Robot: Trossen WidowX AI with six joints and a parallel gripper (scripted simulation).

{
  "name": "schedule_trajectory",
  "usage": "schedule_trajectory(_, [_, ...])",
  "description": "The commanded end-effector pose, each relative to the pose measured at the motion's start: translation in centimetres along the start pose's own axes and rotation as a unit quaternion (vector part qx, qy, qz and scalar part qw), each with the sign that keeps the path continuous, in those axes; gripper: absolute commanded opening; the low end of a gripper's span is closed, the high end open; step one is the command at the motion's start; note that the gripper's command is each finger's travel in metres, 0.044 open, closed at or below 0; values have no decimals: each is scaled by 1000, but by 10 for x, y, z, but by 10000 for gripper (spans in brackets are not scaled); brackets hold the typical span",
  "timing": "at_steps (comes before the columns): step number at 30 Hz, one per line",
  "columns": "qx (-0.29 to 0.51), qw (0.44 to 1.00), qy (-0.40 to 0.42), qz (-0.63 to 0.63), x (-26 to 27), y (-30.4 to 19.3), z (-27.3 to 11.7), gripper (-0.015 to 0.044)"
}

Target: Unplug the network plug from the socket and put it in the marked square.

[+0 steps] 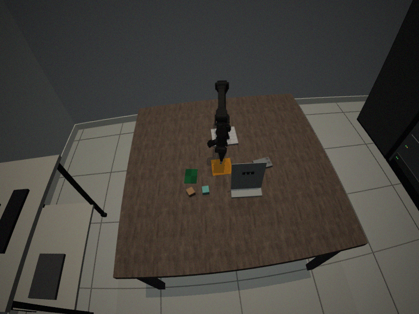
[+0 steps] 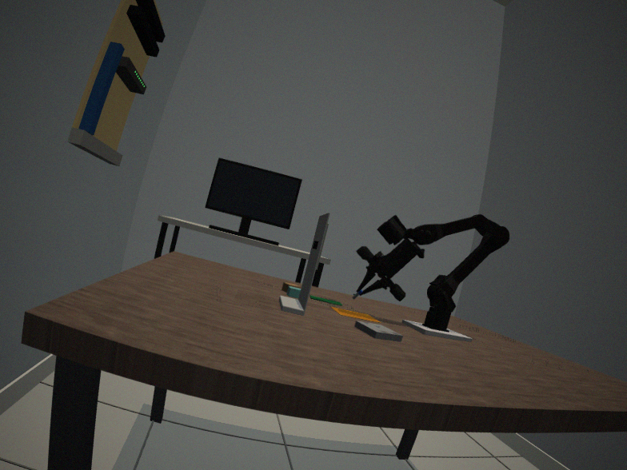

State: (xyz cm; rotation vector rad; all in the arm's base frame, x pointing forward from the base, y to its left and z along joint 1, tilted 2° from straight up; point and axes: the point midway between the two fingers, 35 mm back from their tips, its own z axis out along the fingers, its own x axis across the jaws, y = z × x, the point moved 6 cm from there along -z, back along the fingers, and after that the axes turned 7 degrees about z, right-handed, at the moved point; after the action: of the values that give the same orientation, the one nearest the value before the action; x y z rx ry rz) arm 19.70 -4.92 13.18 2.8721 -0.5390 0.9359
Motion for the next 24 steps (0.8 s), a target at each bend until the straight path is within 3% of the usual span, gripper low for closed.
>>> schedule_trajectory(1, [2, 1000, -3, 2, -4, 0, 6, 0])
schedule_trajectory(24, [1, 1000, -2, 2, -24, 2, 31, 0])
